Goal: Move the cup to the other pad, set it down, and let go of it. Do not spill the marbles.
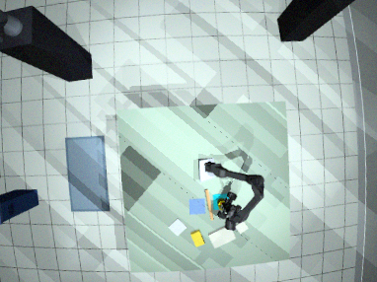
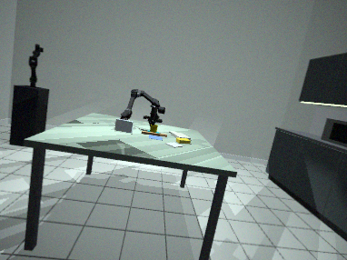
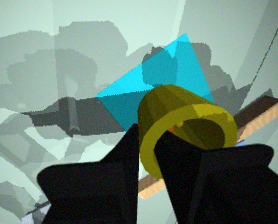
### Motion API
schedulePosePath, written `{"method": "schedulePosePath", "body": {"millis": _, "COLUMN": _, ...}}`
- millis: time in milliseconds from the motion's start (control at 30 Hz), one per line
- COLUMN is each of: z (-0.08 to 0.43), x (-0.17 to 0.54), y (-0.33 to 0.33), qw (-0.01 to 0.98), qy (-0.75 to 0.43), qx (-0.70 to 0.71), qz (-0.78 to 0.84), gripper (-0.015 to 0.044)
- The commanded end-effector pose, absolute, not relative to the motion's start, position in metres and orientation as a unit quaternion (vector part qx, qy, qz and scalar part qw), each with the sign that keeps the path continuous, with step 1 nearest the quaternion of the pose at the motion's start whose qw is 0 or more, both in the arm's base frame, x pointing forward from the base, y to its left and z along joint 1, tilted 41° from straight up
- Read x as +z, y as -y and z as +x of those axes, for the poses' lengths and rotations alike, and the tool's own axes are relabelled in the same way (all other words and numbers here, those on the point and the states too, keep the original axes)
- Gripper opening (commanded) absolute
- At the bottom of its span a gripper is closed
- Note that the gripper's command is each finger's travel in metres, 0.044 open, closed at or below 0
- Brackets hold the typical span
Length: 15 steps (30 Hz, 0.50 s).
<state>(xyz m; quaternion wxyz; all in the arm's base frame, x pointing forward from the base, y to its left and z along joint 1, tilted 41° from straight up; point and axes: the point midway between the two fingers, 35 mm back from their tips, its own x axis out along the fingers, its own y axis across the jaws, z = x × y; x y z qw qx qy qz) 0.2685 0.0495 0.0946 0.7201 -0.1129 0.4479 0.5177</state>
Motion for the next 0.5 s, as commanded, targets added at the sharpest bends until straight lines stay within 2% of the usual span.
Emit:
{"method": "schedulePosePath", "body": {"millis": 0, "z": 0.2686, "x": 0.0949, "y": -0.0491, "qw": 0.72, "qy": -0.448, "qx": 0.518, "qz": -0.113, "gripper": 0.0}}
{"method": "schedulePosePath", "body": {"millis": 200, "z": 0.2686, "x": 0.0949, "y": -0.0491, "qw": 0.72, "qy": -0.448, "qx": 0.518, "qz": -0.113, "gripper": 0.0}}
{"method": "schedulePosePath", "body": {"millis": 367, "z": 0.2686, "x": 0.0949, "y": -0.0491, "qw": 0.72, "qy": -0.448, "qx": 0.518, "qz": -0.113, "gripper": 0.0131}}
{"method": "schedulePosePath", "body": {"millis": 467, "z": 0.2686, "x": 0.0949, "y": -0.0491, "qw": 0.72, "qy": -0.448, "qx": 0.518, "qz": -0.113, "gripper": 0.0146}}
